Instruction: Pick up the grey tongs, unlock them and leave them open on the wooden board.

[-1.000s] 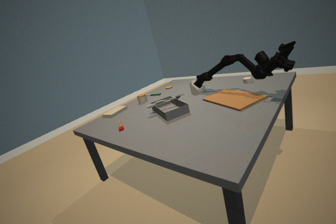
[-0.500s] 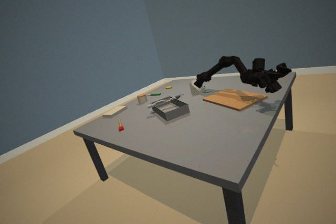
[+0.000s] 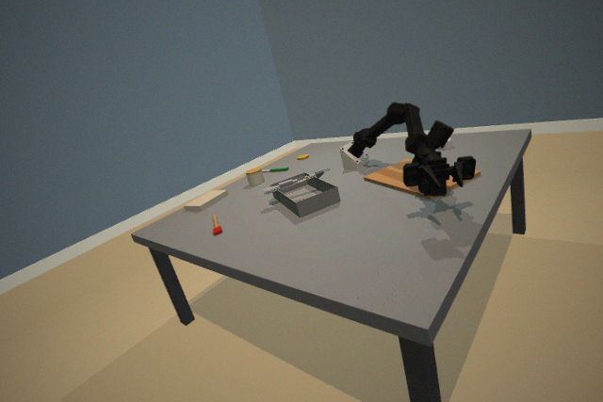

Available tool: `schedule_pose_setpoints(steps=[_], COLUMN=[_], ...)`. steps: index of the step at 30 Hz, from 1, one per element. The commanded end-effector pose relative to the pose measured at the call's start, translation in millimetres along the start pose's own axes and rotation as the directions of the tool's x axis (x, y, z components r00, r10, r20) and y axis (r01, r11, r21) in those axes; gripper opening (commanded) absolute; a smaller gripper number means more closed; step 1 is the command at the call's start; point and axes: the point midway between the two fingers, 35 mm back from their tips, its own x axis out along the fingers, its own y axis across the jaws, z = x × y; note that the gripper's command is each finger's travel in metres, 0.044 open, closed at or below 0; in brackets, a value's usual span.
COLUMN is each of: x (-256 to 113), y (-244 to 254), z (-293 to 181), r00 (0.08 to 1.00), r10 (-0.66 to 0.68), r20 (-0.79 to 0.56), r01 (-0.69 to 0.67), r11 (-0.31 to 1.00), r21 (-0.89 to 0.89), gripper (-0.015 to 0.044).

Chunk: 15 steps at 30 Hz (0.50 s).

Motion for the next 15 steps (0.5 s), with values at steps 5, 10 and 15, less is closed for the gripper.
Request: schedule_pose_setpoints(steps=[5, 10, 15], x=[-6, -25, -56], y=[112, 178, 240], z=[38, 56, 72], r00=[0.945, 0.86, 0.742], r10=[0.235, 0.369, 0.482], r20=[0.227, 0.352, 0.467], r01=[-0.221, -0.346, -0.461], r11=[0.972, 0.929, 0.871], r21=[-0.084, -0.128, -0.166], gripper=[0.026, 0.026, 0.026])
